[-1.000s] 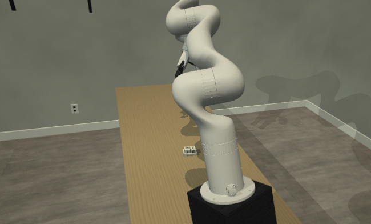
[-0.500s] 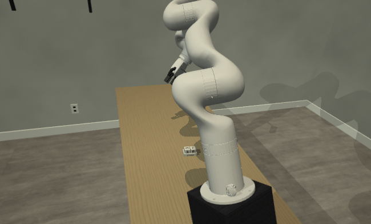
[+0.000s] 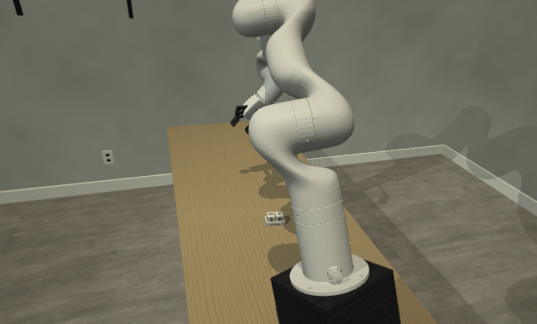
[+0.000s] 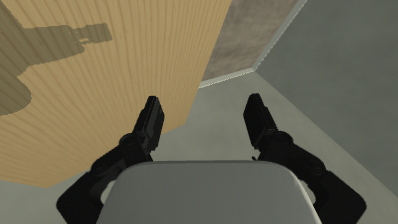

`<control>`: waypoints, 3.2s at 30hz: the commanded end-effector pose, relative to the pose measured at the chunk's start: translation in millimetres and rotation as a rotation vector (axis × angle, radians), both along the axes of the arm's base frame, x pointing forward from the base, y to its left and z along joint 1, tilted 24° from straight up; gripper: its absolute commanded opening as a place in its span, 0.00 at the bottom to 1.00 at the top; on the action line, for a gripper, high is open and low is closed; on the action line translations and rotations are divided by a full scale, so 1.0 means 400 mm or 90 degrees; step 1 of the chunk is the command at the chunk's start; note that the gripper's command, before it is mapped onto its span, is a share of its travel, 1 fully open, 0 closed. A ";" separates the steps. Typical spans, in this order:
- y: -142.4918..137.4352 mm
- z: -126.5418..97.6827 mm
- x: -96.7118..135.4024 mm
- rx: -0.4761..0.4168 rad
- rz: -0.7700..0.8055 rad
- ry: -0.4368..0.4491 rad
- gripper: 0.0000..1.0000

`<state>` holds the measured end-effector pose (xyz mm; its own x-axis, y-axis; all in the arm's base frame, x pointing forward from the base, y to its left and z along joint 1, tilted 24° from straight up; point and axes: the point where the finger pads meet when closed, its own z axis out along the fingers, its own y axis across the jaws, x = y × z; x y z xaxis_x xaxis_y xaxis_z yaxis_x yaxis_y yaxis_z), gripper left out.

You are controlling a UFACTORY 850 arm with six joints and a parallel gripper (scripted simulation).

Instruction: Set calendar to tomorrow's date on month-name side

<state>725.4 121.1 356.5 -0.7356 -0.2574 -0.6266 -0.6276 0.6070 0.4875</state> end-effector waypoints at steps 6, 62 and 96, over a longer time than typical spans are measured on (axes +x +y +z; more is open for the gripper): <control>0.016 -0.070 -0.016 0.067 -0.186 0.092 1.00; -0.198 -0.604 -0.623 0.170 -1.126 0.634 1.00; -0.182 -0.611 -0.639 0.122 -1.070 0.598 1.00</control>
